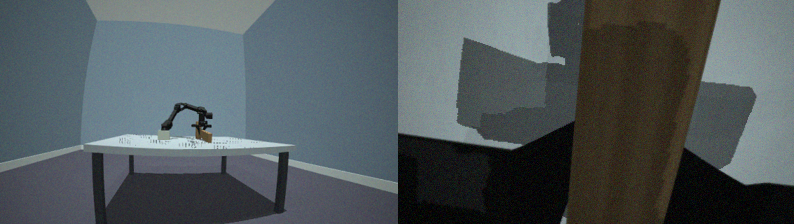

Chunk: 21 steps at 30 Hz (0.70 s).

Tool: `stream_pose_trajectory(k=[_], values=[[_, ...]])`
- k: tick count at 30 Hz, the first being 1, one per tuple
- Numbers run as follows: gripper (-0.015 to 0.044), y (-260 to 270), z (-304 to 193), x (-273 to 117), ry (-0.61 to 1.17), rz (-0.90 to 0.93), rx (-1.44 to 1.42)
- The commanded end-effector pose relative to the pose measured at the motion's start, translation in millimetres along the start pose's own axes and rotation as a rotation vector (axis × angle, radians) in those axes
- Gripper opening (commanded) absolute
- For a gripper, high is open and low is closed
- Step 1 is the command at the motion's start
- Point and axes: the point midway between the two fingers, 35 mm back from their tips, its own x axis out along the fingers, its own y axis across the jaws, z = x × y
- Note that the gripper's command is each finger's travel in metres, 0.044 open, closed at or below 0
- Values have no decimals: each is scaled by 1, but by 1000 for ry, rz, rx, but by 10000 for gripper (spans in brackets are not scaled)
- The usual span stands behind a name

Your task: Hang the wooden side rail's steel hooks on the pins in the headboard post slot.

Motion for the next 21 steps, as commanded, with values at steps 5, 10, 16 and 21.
stream_pose_trajectory(k=[5,10,16,21], values=[[0,1,-2,-3,-2,6,2],[0,1,-2,-3,-2,6,2],[0,1,-3,-3,-1,6,2],[0,1,-3,-3,-1,6,2]])
